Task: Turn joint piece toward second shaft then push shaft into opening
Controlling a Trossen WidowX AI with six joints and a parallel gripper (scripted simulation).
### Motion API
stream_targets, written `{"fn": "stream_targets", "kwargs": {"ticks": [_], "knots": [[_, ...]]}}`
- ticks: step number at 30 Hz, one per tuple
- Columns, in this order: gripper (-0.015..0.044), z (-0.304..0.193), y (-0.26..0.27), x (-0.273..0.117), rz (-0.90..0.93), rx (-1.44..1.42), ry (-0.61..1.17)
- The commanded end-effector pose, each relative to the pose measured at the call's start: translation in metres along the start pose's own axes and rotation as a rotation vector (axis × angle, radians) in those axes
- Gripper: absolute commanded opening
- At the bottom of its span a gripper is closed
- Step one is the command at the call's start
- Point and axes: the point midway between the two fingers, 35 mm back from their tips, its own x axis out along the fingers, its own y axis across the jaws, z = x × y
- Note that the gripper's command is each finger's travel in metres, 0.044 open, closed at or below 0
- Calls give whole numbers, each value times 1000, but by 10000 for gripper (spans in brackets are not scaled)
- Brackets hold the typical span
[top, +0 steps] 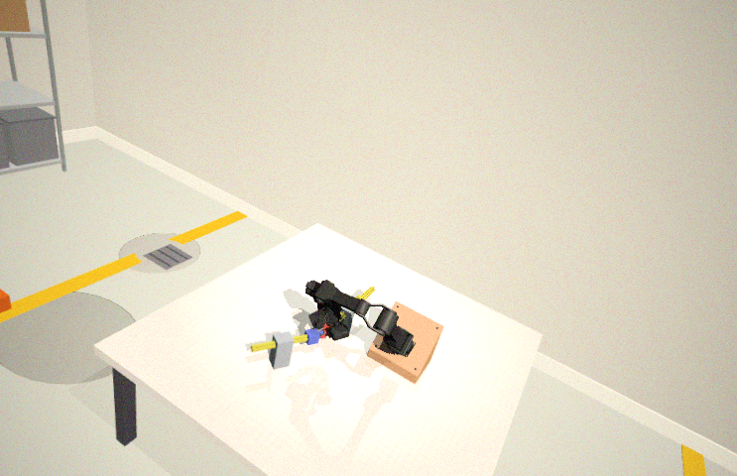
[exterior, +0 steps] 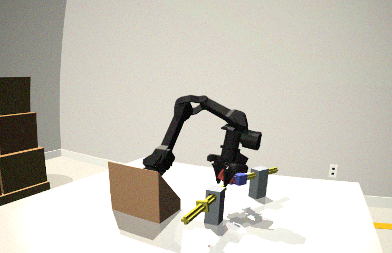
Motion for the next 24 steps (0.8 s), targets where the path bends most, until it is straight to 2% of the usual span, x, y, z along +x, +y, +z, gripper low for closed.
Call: {"fn": "stream_targets", "kwargs": {"ticks": [1,16,18,23,24], "knots": [[182,1,0,0,-1,2,-3],[182,1,0,0,-1,2,-3],[147,0,0,0,0,0,0],[147,0,0,0,0,0,0],[121,0,0,0,0,0,0]]}}
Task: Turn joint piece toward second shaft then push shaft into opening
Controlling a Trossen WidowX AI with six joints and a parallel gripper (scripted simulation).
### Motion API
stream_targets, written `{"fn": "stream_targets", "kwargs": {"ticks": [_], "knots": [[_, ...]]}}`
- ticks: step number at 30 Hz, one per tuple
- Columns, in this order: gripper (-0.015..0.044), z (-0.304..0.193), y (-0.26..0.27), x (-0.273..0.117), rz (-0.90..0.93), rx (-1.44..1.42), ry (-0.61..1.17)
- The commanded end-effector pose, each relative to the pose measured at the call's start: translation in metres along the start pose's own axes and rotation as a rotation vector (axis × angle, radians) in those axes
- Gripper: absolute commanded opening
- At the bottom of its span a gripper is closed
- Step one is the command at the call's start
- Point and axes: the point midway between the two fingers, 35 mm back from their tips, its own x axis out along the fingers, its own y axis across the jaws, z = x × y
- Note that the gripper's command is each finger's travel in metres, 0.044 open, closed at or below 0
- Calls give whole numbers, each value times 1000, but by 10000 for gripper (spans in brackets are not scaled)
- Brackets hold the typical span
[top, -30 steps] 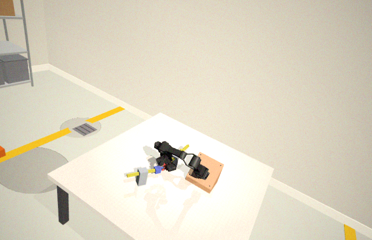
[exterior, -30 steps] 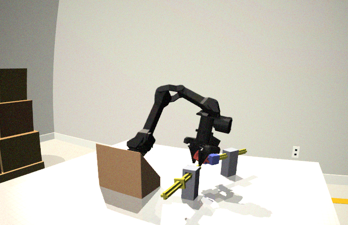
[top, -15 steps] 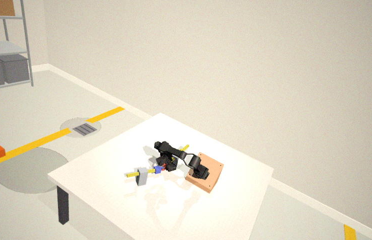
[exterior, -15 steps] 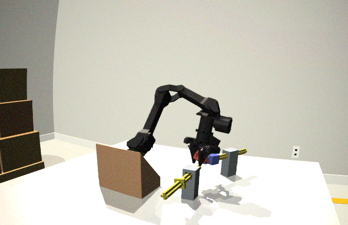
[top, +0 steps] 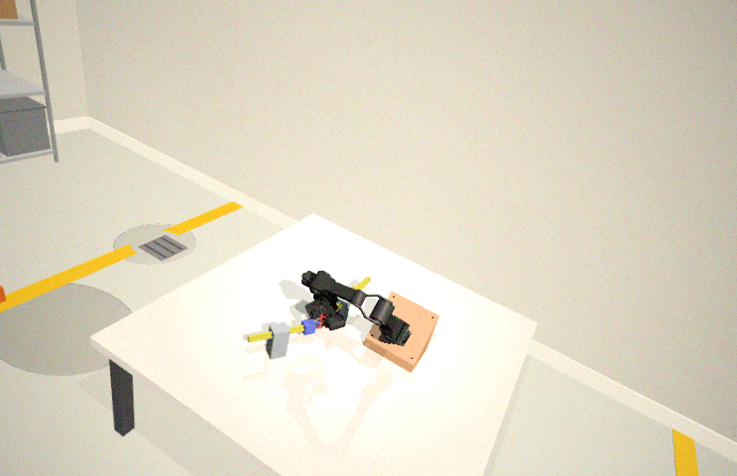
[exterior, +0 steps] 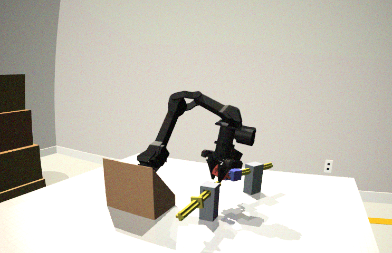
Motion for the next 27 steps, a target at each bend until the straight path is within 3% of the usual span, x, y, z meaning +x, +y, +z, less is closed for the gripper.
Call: {"fn": "stream_targets", "kwargs": {"ticks": [1,5,27], "knots": [[94,0,0,0,0,0,0],[0,0,0,0,0,0,0],[0,-1,-10,10,-19,-199,-193]]}}
